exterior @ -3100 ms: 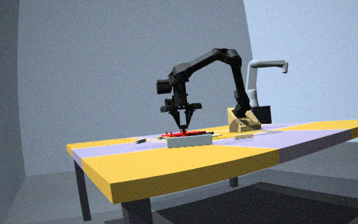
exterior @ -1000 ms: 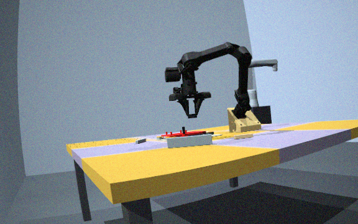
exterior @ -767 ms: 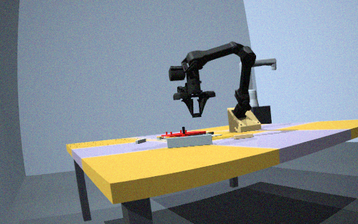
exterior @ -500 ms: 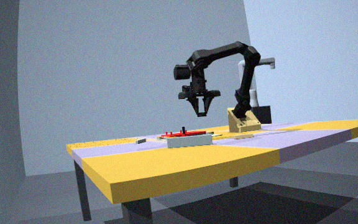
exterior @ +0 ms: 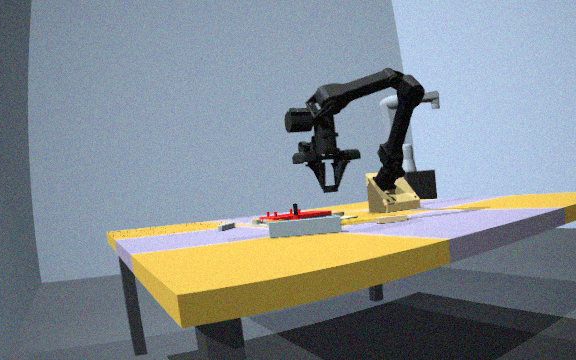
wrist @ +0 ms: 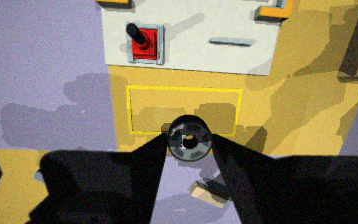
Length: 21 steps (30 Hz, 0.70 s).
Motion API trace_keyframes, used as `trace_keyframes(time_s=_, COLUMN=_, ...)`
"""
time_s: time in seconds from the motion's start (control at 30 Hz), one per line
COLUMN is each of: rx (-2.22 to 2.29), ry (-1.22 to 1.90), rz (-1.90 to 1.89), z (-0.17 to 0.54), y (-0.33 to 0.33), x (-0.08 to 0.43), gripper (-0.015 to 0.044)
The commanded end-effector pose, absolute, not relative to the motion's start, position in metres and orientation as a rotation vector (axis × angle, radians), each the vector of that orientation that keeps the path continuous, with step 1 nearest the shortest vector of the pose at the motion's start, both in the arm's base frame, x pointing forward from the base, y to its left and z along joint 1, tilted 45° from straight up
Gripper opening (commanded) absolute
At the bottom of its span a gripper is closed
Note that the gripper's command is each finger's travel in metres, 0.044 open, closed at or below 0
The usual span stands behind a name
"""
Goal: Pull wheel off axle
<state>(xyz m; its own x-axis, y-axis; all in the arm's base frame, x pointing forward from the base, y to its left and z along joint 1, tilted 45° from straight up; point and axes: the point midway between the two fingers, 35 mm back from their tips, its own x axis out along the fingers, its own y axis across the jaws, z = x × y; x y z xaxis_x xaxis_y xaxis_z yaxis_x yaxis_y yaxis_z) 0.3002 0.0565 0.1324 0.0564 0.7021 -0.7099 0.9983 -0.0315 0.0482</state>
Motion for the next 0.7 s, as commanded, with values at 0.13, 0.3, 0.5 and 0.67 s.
trace_keyframes(time_s=0.13, rx=1.793, ry=1.699, rz=-0.696, z=0.117, y=0.073, x=0.302, gripper=0.0000)
trace_keyframes(time_s=0.3, rx=1.792, ry=1.698, rz=-0.696, z=0.098, y=0.092, x=0.305, gripper=0.0000)
trace_keyframes(time_s=0.5, rx=1.796, ry=1.701, rz=-0.692, z=0.076, y=0.115, x=0.305, gripper=0.0000)
trace_keyframes(time_s=0.67, rx=1.797, ry=1.703, rz=-0.691, z=0.071, y=0.121, x=0.304, gripper=0.0000)
